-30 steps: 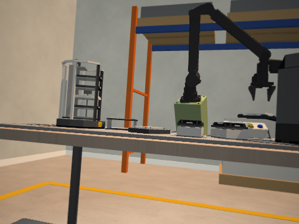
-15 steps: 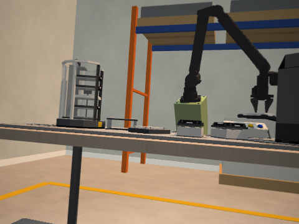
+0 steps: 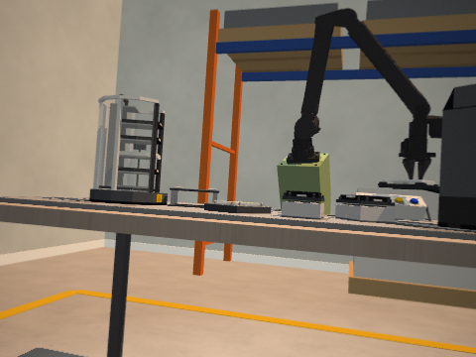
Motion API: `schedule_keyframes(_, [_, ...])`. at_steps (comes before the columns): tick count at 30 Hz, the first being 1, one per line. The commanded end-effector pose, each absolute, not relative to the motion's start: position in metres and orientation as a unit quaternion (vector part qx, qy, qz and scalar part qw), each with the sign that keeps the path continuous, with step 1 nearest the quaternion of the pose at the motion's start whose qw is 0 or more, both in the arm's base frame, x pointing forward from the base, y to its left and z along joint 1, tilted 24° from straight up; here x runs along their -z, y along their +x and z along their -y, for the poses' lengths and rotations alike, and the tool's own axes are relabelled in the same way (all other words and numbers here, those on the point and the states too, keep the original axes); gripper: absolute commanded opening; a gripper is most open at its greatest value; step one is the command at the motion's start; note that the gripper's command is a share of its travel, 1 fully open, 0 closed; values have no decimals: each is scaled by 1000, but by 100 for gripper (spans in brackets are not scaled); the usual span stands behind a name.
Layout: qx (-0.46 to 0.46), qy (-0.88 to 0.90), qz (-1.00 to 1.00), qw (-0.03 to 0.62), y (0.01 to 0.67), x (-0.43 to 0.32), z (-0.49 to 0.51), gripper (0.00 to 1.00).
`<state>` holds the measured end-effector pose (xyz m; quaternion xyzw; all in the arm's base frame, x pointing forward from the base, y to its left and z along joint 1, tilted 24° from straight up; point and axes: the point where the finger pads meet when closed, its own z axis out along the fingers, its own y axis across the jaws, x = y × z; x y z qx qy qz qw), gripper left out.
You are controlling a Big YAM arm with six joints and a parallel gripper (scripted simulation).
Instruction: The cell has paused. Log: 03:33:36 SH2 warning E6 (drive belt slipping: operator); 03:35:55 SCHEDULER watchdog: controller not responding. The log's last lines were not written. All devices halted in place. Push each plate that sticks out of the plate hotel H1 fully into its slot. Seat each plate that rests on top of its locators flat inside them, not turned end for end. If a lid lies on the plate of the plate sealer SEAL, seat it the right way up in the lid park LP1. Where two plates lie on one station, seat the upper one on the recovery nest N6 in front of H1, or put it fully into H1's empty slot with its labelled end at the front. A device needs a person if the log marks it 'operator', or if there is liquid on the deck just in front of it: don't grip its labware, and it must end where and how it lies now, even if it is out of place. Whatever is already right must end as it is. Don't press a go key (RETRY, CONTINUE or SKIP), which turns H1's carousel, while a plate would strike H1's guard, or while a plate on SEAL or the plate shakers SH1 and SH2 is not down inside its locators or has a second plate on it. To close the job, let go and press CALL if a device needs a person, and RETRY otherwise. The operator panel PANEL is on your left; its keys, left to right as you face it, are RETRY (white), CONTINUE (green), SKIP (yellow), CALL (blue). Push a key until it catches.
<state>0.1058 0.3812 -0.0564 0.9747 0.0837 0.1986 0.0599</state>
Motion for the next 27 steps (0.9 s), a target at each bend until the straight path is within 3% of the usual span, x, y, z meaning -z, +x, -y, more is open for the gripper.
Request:
schedule_keyframes(1, [-202,975,-85,47,106,51,-392,26])
schedule_keyframes(13, [-202,975,-85,47,107,51,-391,2])
schedule_keyframes(27, [-200,974,-86,63,117,75,-376,0])
